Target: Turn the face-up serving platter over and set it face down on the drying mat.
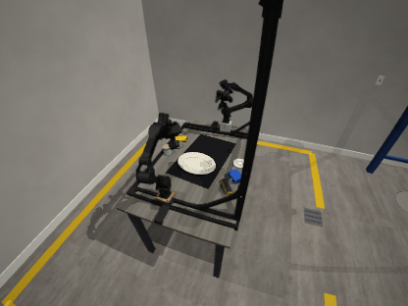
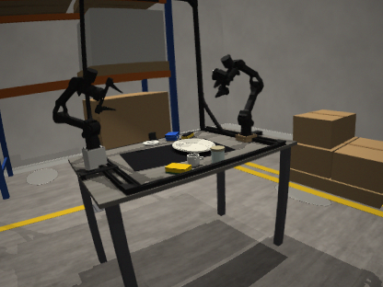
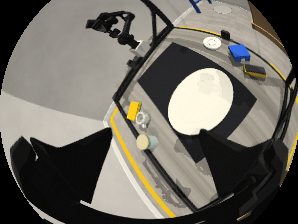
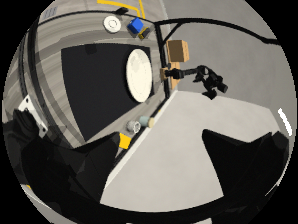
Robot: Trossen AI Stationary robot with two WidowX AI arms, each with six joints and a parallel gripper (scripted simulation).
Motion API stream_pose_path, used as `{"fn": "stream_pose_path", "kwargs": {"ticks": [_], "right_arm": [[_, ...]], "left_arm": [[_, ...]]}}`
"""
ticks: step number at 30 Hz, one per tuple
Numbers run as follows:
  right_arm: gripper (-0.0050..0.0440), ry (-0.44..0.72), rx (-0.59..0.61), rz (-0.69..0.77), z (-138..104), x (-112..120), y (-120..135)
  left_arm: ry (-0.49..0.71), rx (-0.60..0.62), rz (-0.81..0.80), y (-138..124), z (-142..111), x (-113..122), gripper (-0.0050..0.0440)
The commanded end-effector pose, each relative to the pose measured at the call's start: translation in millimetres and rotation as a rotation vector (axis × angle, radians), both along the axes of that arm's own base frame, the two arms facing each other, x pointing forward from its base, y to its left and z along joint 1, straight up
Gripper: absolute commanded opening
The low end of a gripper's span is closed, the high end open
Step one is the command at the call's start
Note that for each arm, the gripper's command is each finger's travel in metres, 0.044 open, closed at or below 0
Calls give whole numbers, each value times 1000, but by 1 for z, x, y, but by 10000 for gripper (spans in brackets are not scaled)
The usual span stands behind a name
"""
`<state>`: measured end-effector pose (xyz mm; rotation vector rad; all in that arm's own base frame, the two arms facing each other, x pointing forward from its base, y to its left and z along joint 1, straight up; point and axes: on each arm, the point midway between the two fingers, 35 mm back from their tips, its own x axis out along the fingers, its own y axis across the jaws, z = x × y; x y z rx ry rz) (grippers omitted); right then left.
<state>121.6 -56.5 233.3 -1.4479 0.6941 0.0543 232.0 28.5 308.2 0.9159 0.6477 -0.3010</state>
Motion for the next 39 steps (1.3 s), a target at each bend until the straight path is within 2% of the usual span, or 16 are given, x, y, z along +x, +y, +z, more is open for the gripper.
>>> {"fn": "stream_pose_path", "kwargs": {"ticks": [1, 13, 18, 26, 32, 39], "right_arm": [[440, 0, 2, -6, 0, 0, 0], [440, 5, 8, 4, -3, 3, -4], [440, 43, 55, 6, -26, 24, -27], [440, 59, 66, 66, -37, 40, -24], [440, 88, 85, 89, -65, 69, -24], [440, 113, 78, 143, -95, 95, -4]], "left_arm": [[2, 4, 0, 0, 0, -1, 440], [5, 16, -22, -3, -3, -4, 440], [39, 132, -182, -24, -27, -29, 440], [52, 182, -250, -31, -38, -40, 440], [77, 302, -411, -44, -64, -64, 440], [104, 439, -585, -50, -93, -89, 440]]}}
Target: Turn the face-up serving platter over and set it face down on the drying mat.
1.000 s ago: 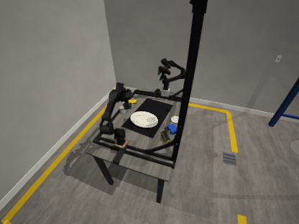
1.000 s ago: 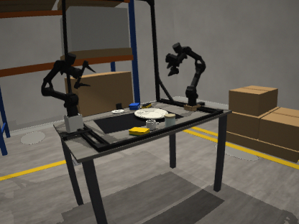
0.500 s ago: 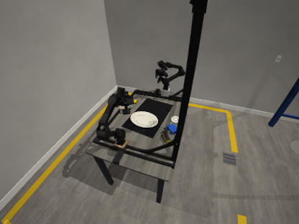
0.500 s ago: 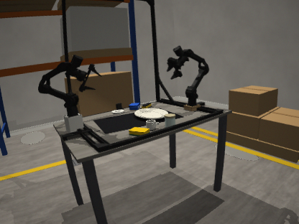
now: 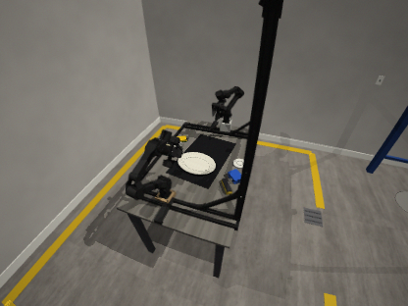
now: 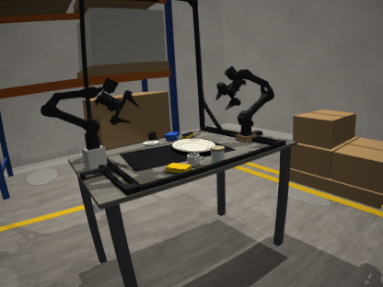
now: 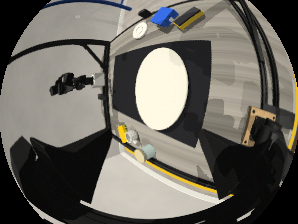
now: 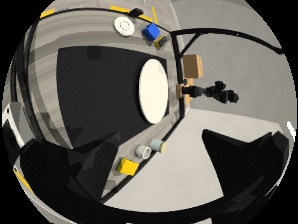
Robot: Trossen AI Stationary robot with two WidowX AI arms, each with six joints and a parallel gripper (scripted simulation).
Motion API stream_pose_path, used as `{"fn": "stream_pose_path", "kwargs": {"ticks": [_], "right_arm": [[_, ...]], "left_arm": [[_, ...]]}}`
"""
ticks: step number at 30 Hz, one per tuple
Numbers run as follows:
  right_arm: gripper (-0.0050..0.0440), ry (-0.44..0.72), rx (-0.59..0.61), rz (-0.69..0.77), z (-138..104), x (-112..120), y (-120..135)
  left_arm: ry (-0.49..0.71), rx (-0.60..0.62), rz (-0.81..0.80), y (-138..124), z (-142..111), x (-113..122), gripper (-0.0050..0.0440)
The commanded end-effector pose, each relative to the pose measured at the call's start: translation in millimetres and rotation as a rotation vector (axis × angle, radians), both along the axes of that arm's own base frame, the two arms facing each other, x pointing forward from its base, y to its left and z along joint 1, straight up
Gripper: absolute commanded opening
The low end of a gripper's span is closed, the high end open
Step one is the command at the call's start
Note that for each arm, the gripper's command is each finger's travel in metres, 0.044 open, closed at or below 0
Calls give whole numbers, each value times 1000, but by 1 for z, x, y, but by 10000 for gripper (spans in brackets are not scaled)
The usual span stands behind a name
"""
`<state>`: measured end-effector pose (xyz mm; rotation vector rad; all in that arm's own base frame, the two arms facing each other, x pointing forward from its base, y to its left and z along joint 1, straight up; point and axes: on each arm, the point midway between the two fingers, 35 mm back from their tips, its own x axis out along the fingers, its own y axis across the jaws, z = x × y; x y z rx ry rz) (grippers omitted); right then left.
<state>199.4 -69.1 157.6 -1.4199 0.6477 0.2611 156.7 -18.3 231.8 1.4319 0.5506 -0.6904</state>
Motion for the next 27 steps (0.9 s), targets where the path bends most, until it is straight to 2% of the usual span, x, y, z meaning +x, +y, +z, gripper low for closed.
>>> {"fn": "stream_pose_path", "kwargs": {"ticks": [1, 8, 11, 13, 18, 20, 21, 22, 27], "right_arm": [[440, 25, -10, -2, -21, 19, 10], [440, 15, 1, -7, -19, 21, 10], [440, -123, 164, -87, 6, 40, 15], [440, -180, 231, -111, 18, 48, 18], [440, -289, 398, -166, 40, 62, 23], [440, -289, 398, -166, 40, 62, 23], [440, -309, 430, -174, 44, 64, 24], [440, -358, 511, -192, 55, 71, 27], [440, -443, 668, -218, 76, 82, 34]], "left_arm": [[17, 76, -89, -4, -19, -15, 440], [10, 66, -78, -4, -19, -12, 440], [-62, -104, 100, -5, -9, 20, 440], [-88, -167, 160, -5, -7, 33, 440], [-165, -346, 305, -4, 5, 59, 440], [-165, -346, 305, -4, 5, 59, 440], [-230, -396, 321, -4, 17, 70, 440], [-208, -464, 389, -3, 11, 75, 440], [-294, -634, 479, 0, 26, 98, 440]]}}
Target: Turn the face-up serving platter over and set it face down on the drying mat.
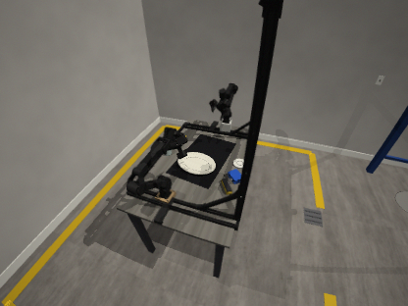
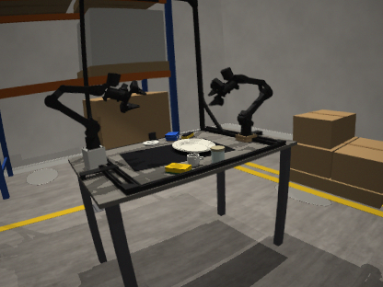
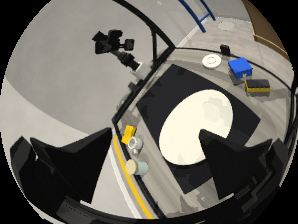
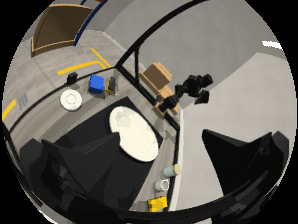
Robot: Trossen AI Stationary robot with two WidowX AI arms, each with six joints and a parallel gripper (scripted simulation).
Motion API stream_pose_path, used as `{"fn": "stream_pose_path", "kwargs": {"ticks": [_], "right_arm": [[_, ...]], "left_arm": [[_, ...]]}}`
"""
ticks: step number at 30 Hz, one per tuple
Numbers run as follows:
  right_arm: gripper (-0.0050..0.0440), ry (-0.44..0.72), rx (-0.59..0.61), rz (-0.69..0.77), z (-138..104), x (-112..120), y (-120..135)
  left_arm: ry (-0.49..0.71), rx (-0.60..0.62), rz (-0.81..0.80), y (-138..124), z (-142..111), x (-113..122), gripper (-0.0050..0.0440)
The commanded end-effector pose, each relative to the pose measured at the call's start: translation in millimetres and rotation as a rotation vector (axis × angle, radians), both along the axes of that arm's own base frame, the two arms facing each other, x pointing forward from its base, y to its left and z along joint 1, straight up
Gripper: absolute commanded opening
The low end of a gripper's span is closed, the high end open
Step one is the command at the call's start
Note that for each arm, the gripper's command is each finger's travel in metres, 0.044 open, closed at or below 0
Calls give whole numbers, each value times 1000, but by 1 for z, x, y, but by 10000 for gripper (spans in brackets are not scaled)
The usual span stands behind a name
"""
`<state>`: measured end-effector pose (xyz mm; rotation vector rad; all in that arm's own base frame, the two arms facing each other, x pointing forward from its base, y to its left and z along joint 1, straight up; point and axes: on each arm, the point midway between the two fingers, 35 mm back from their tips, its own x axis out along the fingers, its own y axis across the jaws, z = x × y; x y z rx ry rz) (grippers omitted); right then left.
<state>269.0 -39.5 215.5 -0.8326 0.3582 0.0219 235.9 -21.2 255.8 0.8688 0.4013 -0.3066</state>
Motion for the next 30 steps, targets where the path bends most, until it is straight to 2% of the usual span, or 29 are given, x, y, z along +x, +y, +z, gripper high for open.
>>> {"fn": "stream_pose_path", "kwargs": {"ticks": [1, 8, 10, 11, 12, 22, 24, 30], "right_arm": [[440, -95, 141, -36, 22, 14, 6], [440, -219, 375, -45, 52, 28, 17], [440, -219, 375, -45, 52, 28, 17], [440, -235, 409, -44, 57, 30, 18], [440, -275, 495, -40, 67, 34, 23], [440, -394, 801, -7, 104, 46, 38], [440, -405, 832, -1, 107, 47, 39], [440, -404, 834, -5, 105, 48, 39]], "left_arm": [[-65, -148, 107, 3, 4, 22, 440], [-183, -394, 210, 8, 22, 48, 440], [-183, -394, 210, 8, 22, 48, 440], [-246, -437, 212, 9, 35, 53, 440], [-230, -516, 252, 11, 28, 58, 440], [-408, -839, 295, 20, 59, 79, 440], [-447, -876, 285, 21, 67, 80, 440], [-441, -862, 285, 21, 64, 80, 440]]}}
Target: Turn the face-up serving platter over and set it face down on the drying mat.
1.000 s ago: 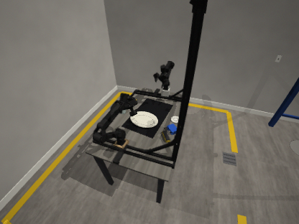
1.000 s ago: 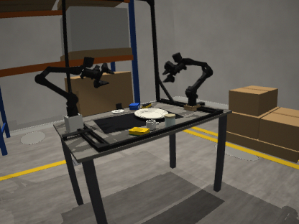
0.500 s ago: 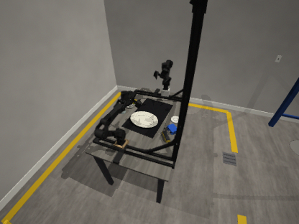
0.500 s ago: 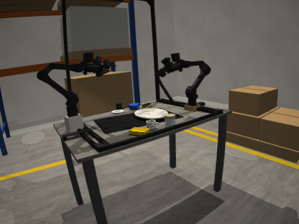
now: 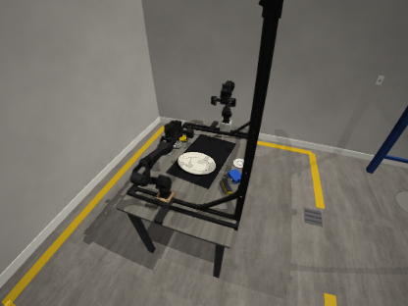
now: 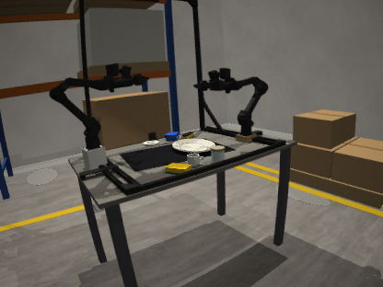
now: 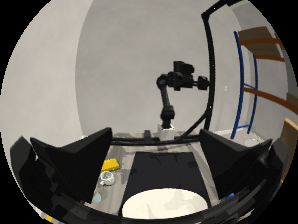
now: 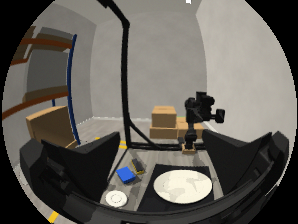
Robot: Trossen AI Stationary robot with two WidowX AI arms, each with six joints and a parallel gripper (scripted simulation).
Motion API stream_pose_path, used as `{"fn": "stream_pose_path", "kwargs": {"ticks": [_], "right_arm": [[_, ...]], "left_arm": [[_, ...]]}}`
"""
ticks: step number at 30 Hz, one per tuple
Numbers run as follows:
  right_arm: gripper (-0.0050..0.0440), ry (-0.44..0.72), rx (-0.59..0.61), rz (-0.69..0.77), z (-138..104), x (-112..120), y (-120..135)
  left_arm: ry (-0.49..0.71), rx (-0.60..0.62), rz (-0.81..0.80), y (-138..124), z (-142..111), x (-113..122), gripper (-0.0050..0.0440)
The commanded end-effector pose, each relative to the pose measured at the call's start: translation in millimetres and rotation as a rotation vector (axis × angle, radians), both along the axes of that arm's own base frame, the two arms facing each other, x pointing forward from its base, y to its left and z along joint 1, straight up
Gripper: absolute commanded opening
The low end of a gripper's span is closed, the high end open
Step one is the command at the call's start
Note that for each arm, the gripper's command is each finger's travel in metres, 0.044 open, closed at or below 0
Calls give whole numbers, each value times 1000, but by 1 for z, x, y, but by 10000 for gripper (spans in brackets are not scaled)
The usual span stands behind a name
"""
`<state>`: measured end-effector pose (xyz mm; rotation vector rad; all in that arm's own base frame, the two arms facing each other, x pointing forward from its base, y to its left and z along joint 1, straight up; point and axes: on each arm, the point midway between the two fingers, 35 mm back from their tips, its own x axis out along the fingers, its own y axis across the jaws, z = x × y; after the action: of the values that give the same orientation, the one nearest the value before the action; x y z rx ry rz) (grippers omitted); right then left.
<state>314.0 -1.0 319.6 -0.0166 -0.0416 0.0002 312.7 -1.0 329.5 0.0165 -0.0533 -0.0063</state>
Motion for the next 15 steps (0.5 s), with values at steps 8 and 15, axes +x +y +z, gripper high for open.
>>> {"fn": "stream_pose_path", "kwargs": {"ticks": [8, 15], "right_arm": [[440, 102, 22, -95, -85, 42, -32], [440, 100, 24, -131, -111, 48, -46]], "left_arm": [[280, 485, -89, -20, -101, -4, 440], [368, 738, -170, -27, -136, -13, 440]]}}
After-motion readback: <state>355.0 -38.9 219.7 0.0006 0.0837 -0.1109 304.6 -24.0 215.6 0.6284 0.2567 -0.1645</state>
